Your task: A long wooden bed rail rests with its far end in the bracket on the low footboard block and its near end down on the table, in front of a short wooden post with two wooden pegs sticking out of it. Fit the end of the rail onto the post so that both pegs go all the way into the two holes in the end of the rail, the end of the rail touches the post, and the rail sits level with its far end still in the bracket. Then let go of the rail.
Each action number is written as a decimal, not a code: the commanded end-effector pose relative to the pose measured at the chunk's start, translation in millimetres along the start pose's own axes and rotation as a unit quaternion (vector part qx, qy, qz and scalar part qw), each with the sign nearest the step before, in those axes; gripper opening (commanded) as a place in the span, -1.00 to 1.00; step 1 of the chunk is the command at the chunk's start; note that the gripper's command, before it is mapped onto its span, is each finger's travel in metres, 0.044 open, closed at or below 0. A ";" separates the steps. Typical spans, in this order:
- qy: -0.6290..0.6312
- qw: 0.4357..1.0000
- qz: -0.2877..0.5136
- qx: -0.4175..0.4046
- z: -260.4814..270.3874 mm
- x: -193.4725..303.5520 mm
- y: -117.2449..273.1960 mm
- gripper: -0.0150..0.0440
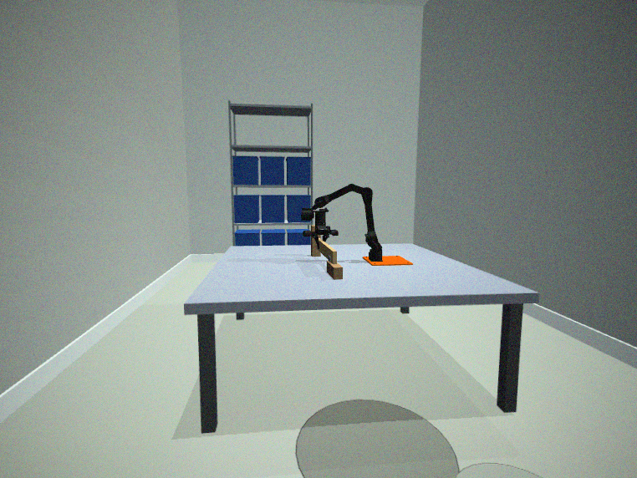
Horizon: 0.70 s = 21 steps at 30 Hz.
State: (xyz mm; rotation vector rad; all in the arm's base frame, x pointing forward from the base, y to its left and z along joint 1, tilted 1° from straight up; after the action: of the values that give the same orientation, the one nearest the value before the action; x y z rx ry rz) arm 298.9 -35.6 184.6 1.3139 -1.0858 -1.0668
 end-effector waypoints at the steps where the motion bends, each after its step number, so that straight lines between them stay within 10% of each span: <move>1: 0.001 1.000 0.002 0.005 -1.5 2.5 2.0 -0.49; 21: 0.001 1.000 0.002 0.005 -0.9 8.5 3.1 -0.49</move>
State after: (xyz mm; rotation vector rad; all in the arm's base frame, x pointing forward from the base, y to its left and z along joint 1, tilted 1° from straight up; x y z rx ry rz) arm 299.8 -41.8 184.7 1.3152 -1.0870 -1.0651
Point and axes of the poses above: the point midway between the two fingers, 35 mm back from their tips, its own y axis back along the fingers, its own z axis across the jaws, x = y × z, the point moved 8 cm from there along y, back along the fingers, and after that the axes turned 4 degrees about y, right-handed, at the moved point
